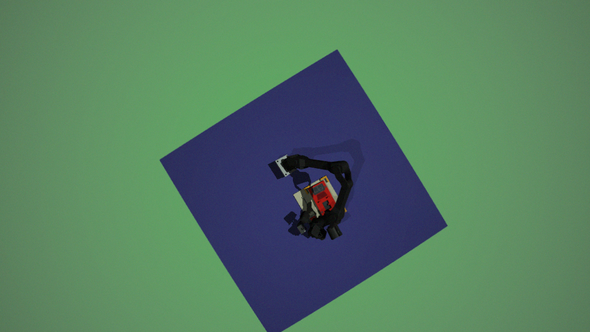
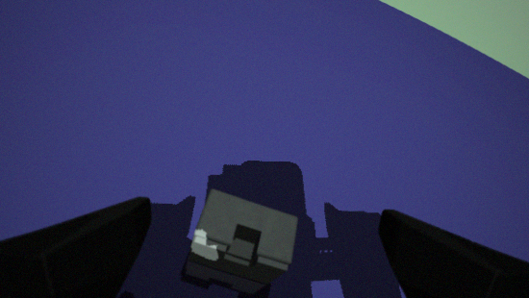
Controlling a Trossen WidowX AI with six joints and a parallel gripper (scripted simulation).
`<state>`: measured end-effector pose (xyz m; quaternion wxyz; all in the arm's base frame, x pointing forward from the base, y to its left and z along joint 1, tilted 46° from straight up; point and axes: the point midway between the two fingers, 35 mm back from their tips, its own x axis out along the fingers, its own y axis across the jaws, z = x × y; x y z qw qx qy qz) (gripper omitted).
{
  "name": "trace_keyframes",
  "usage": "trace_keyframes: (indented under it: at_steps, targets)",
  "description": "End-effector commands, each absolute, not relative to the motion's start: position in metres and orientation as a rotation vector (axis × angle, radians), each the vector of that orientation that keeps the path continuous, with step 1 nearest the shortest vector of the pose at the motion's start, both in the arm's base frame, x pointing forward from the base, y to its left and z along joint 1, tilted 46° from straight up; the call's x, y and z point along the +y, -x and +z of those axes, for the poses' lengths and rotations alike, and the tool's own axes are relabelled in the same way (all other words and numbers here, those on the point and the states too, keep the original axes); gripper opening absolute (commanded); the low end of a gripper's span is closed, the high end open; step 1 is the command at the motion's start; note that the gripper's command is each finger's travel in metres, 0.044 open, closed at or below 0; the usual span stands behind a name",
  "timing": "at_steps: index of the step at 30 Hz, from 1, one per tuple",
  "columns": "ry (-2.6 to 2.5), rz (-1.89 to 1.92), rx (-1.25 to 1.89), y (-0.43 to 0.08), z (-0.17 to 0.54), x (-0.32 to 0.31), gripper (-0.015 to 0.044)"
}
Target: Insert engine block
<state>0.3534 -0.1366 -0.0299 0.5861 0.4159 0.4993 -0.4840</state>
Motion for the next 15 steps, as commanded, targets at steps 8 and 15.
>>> trace_keyframes:
  at_steps: [8, 15]
  targets:
    - [-0.772, -0.833, 1.394, -0.3529, -0.0348, -0.1438, 0.044]
    - [-0.644, -0.616, 1.506, -0.3516, -0.037, -0.1461, 0.044]
